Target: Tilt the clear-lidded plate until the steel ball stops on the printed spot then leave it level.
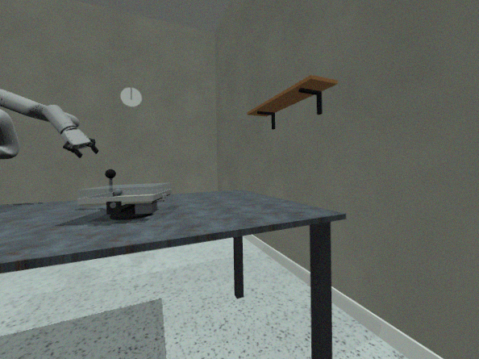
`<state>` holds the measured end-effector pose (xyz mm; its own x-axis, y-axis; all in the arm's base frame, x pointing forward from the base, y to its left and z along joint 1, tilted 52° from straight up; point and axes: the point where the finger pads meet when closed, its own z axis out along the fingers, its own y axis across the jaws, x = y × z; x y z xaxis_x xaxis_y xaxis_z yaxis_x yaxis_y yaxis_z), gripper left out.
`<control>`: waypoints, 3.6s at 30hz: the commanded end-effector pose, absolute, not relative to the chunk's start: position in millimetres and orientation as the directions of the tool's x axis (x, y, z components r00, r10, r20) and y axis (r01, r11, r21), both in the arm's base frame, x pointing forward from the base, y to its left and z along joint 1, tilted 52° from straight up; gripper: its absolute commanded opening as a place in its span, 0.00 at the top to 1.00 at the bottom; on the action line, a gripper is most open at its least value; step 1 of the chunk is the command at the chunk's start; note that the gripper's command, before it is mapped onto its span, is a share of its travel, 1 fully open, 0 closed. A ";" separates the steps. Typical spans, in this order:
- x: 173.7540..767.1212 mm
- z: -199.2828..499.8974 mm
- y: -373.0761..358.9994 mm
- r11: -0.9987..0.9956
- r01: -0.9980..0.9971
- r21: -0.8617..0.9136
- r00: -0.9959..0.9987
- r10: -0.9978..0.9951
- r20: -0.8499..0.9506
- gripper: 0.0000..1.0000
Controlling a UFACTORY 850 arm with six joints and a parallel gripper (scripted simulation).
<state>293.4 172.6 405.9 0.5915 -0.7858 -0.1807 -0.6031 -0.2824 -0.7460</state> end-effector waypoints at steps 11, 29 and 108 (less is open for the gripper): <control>293.7 406.5 172.5 -0.282 -0.602 -0.747 0.591 -0.786 -0.180 0.00; 350.0 377.3 161.0 -0.075 -0.874 -0.480 0.318 -0.835 -0.449 0.00; 474.8 129.7 45.7 0.480 -0.537 0.694 -0.838 -0.403 -0.369 0.39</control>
